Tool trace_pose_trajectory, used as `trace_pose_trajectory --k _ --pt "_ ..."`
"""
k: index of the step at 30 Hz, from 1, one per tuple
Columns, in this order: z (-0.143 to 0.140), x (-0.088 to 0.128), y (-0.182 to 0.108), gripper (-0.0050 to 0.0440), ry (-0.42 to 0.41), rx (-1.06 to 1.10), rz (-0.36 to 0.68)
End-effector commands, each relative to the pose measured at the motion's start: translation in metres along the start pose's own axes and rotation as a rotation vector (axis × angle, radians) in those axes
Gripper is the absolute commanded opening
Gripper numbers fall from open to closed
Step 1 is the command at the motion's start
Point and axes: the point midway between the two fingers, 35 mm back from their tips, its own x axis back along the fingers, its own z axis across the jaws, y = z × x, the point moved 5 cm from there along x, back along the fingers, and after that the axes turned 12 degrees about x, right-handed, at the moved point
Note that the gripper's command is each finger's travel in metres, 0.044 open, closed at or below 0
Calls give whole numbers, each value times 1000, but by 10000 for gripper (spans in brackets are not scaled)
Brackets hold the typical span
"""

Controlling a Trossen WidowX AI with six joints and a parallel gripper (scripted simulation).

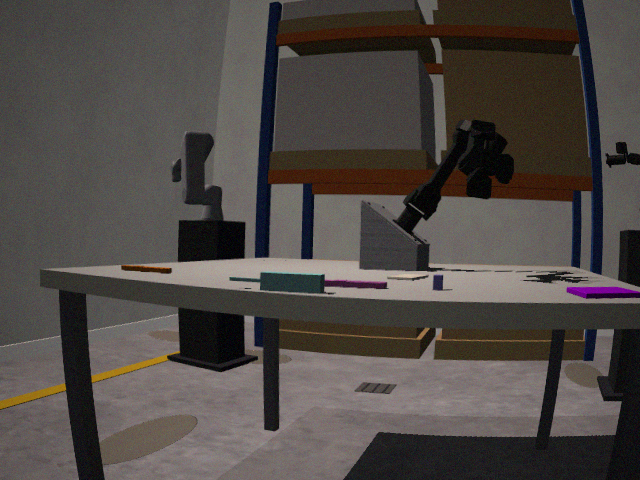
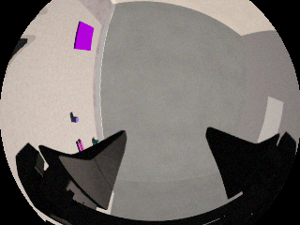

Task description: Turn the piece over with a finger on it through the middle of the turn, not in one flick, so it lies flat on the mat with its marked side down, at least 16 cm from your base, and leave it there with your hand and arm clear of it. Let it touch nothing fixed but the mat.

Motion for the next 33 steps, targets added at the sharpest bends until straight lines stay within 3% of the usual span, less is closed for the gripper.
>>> trace_pose_trajectory --k 1,17,18,25,32,33 --pt "0 0 0 400 0 0 0" --pt "0 0 0 400 0 0 0" --pt "6 -6 -1 440 40 -8 -3" --pt "52 -42 -11 440 330 -99 9" --pt "98 -63 -31 440 628 -242 85" --pt "98 -63 -31 440 628 -242 85"
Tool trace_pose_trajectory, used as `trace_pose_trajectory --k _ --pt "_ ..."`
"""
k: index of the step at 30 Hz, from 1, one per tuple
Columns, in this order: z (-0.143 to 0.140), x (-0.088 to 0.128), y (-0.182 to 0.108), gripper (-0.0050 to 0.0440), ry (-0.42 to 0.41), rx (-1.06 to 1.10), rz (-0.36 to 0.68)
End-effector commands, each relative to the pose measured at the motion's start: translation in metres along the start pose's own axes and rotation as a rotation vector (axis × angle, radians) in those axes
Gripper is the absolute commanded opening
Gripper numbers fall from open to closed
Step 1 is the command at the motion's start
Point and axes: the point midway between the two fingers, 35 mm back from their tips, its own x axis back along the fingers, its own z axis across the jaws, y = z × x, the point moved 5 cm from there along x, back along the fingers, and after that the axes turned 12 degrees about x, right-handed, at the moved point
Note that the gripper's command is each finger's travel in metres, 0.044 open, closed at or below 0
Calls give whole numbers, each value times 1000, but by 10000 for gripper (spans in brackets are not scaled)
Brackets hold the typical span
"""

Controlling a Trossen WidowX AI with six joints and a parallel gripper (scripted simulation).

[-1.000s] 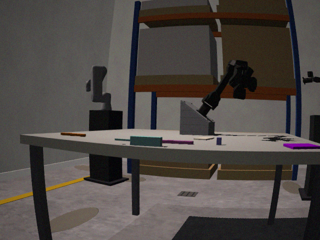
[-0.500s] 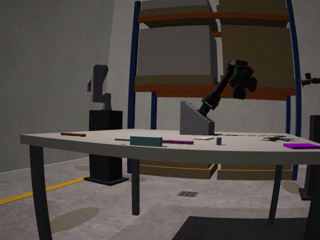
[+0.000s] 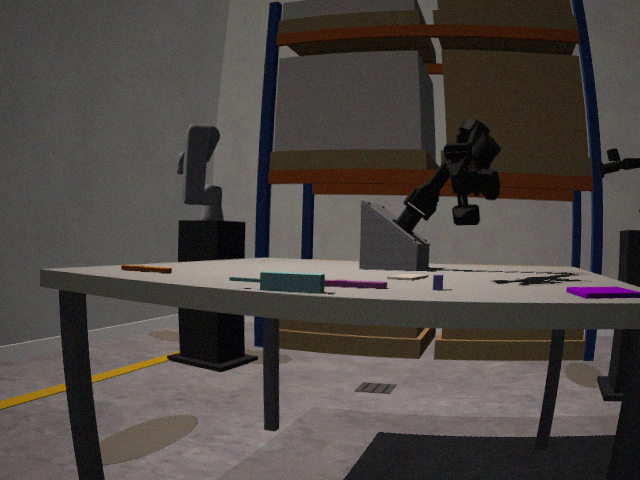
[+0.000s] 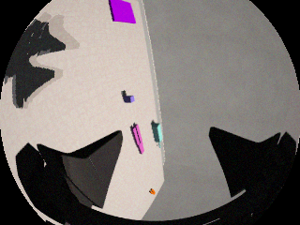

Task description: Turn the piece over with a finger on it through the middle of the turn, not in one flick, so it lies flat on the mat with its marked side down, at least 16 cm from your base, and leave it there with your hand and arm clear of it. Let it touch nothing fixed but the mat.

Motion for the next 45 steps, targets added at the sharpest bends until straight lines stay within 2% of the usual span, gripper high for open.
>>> trace_pose_trajectory --k 1,2,9,16,18,19,26,33,35,36,45 --pt "6 -13 -10 440 94 -61 27" --pt "1 -1 -1 440 13 -8 1" --pt "27 -33 -29 440 302 -204 98" --pt "51 -50 -60 440 574 -452 240" --pt "51 -50 -60 440 574 -452 240" --pt "49 -45 -49 440 508 -369 191" --pt "69 -53 -79 440 757 -651 365" --pt "84 -51 -105 440 976 -970 577" --pt "84 -51 -105 440 976 -970 577" --pt "83 -51 -96 440 915 -855 506" --pt "89 -46 -117 440 1089 -1169 720"
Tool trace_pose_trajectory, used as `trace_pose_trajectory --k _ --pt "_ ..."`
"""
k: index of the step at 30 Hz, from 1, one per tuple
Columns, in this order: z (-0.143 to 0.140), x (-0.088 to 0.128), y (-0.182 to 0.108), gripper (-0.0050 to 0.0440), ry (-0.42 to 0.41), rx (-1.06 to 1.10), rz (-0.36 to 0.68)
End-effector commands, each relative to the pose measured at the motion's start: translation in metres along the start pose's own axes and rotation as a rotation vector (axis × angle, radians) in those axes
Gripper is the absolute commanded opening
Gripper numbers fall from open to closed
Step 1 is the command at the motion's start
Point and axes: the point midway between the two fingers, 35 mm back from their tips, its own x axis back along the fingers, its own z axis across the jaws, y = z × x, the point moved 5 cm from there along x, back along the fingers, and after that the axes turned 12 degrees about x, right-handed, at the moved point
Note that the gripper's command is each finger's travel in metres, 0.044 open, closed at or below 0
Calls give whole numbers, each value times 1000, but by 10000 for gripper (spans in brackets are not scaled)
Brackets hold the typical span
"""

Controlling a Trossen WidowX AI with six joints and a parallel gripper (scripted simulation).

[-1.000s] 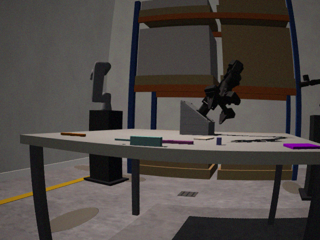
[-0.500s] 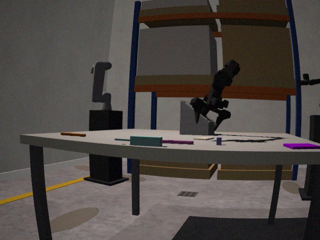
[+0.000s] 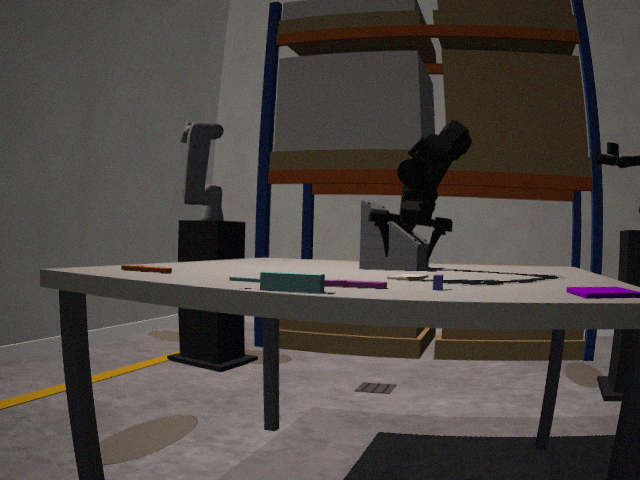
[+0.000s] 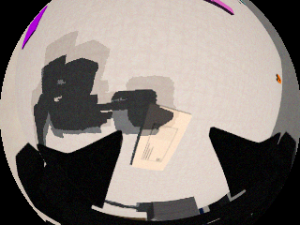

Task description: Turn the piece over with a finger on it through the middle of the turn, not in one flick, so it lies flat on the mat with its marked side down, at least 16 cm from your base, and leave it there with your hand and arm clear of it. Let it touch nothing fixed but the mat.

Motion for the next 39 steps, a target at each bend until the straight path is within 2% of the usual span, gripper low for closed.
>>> trace_pose_trajectory --k 1,5,7,8,24,33,39 --pt "-12 1 -5 440 82 -163 51" --pt "-18 3 -11 440 164 -323 112" --pt "-18 3 -11 440 164 -323 112" --pt "-11 0 -8 440 107 -205 79" --pt "-18 3 -11 440 163 -322 111" --pt "-14 -43 -7 440 160 -316 109" --pt "-14 -43 -7 440 160 -316 109"
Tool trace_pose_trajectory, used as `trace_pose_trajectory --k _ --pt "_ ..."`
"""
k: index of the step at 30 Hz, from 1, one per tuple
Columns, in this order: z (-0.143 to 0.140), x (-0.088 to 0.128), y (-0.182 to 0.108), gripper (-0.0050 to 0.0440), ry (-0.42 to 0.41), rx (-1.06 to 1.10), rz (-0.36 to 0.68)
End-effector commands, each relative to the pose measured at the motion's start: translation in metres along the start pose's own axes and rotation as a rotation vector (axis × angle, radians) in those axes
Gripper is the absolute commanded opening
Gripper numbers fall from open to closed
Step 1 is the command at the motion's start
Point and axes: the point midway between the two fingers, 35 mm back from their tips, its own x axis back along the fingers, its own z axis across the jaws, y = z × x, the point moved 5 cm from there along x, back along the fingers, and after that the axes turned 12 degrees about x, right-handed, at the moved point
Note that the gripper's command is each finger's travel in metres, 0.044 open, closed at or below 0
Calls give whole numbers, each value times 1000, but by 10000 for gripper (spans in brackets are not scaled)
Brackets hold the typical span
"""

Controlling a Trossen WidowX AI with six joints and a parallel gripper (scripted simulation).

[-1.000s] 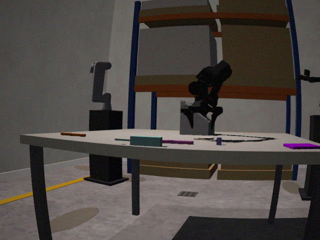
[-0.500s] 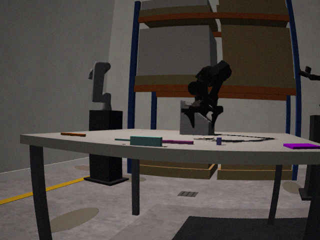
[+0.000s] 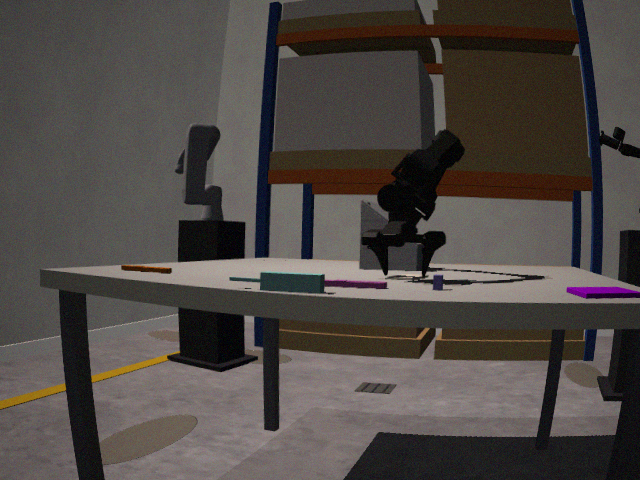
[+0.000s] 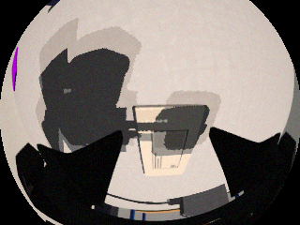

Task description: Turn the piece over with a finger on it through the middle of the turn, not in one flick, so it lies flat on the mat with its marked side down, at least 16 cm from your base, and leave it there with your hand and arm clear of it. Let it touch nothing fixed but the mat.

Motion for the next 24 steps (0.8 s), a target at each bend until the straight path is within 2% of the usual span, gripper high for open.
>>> trace_pose_trajectory --k 1,19,20,24 --pt "-2 -1 1 440 7 -9 -5" --pt "-3 -5 2 440 7 -10 -5" --pt "-3 -4 1 0 2 -6 -5" --pt "-3 -4 1 0 2 -6 -5"
